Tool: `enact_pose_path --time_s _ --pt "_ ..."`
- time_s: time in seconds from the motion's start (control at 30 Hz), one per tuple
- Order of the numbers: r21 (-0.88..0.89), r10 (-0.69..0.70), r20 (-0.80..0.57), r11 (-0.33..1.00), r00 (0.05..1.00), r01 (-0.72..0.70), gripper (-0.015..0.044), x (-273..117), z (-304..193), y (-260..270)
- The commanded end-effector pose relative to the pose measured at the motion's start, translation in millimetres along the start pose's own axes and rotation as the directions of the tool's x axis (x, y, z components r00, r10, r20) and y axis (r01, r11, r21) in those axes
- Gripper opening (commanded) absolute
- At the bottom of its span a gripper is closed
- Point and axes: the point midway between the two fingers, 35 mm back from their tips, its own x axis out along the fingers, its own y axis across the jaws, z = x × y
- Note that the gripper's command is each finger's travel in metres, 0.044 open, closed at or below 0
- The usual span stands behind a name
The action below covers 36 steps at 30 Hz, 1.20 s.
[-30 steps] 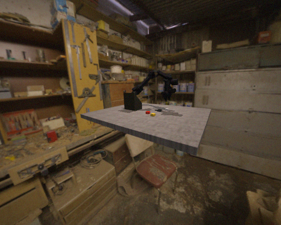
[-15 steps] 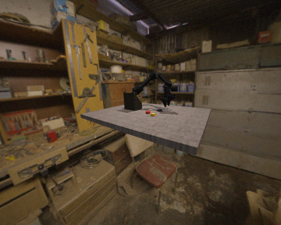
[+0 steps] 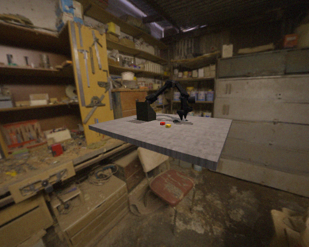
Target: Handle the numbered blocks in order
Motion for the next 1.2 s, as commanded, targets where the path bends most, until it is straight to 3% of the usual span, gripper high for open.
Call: enact_pose_path --time_s 0.0,0.37,1.17 --pt "0.011 -0.005 -0.004 1.000 1.000 0.005 0.0400 6.5 -2.0 -2.7" --pt "0.011 -0.005 -0.004 1.000 1.000 0.005 0.0120 6.5 -2.0 -2.7" --pt "0.011 -0.005 -0.004 1.000 1.000 0.005 0.0120 6.5 -2.0 -2.7"
